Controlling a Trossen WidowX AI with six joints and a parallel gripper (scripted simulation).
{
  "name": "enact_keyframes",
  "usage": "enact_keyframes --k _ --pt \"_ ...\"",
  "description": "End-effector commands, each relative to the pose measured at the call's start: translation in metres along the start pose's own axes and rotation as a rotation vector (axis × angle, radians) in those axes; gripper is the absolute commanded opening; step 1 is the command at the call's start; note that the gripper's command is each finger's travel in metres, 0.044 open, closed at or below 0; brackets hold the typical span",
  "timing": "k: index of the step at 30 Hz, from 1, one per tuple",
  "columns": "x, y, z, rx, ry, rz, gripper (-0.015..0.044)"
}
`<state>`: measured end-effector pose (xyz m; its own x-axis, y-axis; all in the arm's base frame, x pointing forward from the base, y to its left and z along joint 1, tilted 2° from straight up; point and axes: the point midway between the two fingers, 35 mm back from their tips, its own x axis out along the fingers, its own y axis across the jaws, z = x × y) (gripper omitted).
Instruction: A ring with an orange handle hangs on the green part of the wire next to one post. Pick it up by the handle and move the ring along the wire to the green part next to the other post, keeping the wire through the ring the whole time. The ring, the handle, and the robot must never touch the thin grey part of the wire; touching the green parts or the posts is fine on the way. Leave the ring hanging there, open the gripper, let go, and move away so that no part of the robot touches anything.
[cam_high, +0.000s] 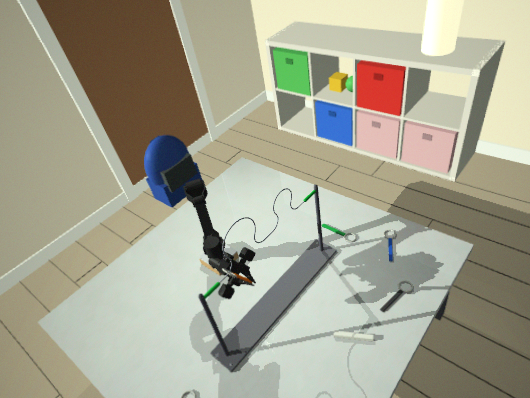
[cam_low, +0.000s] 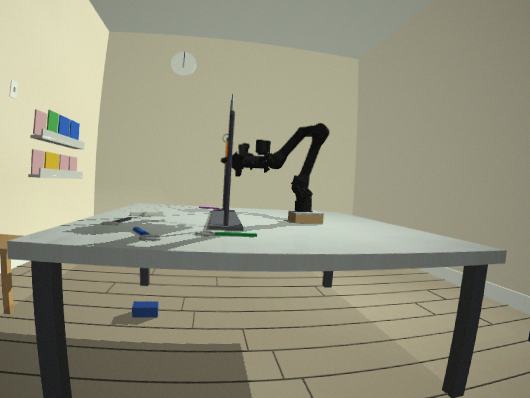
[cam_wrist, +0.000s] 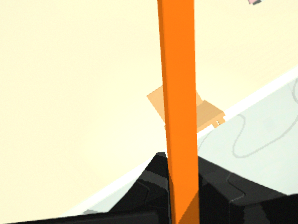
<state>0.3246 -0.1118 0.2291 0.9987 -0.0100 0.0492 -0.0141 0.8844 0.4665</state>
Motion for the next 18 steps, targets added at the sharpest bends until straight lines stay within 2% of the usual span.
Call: enact_keyframes --k 1,18 --pt "-0.004 0.015 0.003 0.087 0.016 0.001 -0.015" --pt "-0.027 0.057 0.016 0.356 0.199 0.038 -0.015"
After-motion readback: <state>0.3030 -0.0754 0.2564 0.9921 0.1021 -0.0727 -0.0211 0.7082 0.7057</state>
